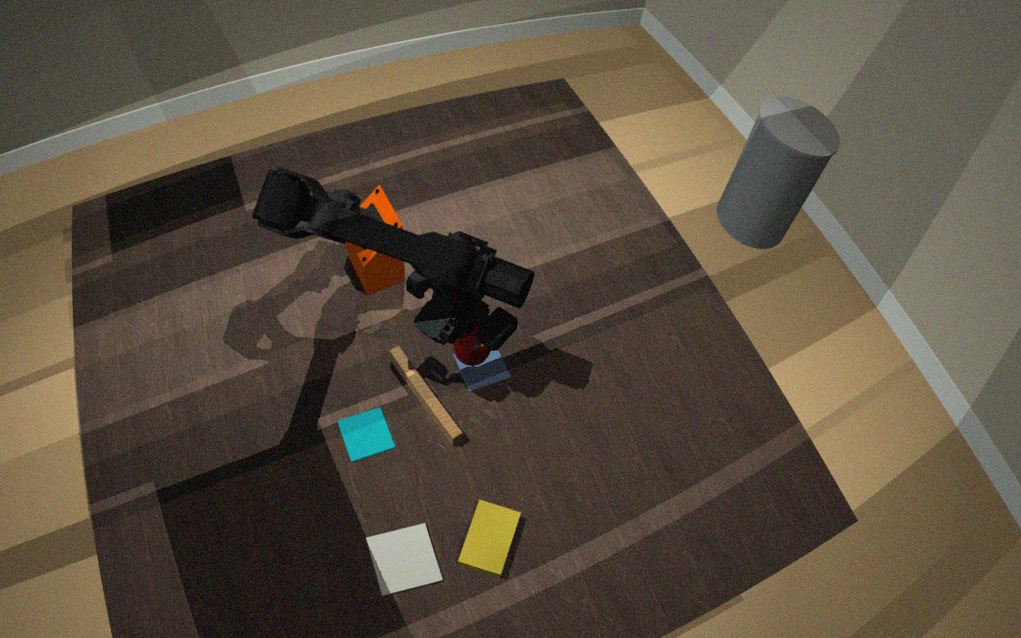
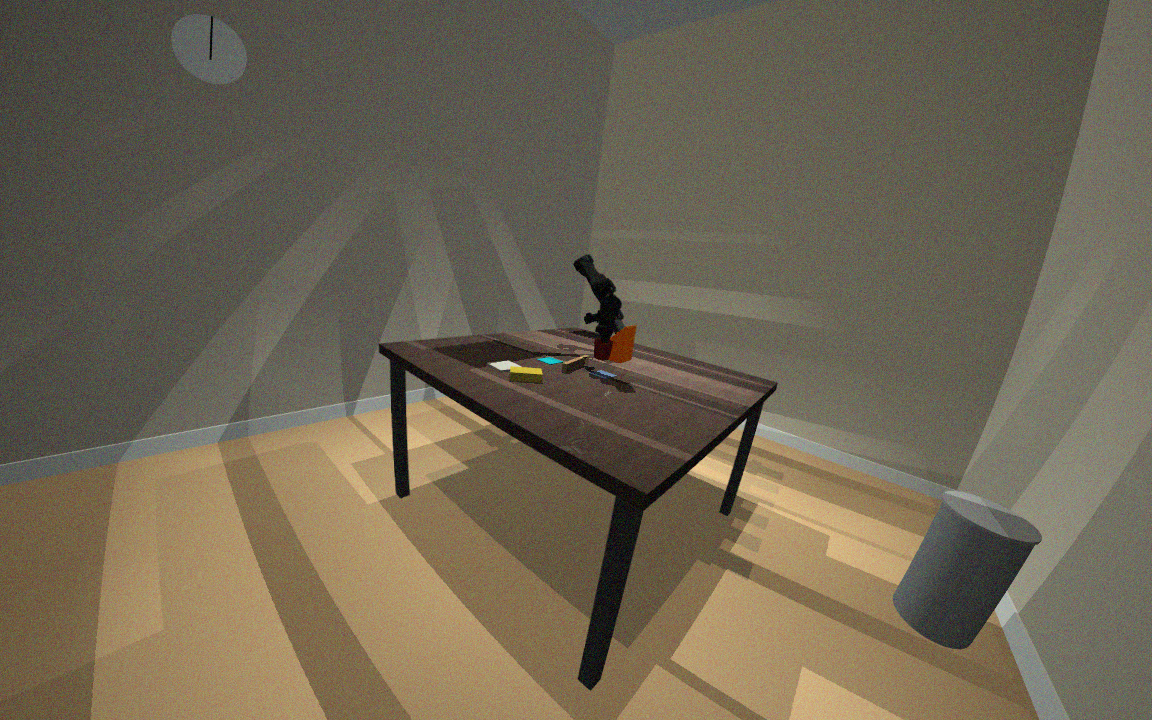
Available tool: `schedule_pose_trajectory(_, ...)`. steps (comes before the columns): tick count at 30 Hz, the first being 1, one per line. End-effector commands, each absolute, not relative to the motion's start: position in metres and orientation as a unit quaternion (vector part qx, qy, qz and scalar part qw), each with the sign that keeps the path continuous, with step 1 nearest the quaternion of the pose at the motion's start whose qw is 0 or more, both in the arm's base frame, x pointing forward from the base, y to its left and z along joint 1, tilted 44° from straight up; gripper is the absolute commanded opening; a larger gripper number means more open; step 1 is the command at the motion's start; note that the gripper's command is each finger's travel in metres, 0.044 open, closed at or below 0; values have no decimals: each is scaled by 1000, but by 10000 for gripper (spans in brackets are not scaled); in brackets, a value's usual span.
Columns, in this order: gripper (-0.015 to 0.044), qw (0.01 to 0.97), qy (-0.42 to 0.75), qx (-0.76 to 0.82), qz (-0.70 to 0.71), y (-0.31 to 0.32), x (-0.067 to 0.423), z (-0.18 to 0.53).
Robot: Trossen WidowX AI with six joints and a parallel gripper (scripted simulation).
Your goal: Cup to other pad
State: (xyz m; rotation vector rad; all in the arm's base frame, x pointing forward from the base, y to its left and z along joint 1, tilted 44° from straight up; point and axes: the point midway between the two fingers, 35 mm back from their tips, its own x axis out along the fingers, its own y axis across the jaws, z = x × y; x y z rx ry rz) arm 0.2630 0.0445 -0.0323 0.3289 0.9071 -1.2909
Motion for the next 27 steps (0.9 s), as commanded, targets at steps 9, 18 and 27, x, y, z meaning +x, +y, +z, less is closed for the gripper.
schedule_pose_trajectory(9,0,693,406,145,-579,22,268,-10)
schedule_pose_trajectory(18,0,693,405,145,-579,5,272,6)
schedule_pose_trajectory(27,0,693,405,144,-579,-12,276,23)
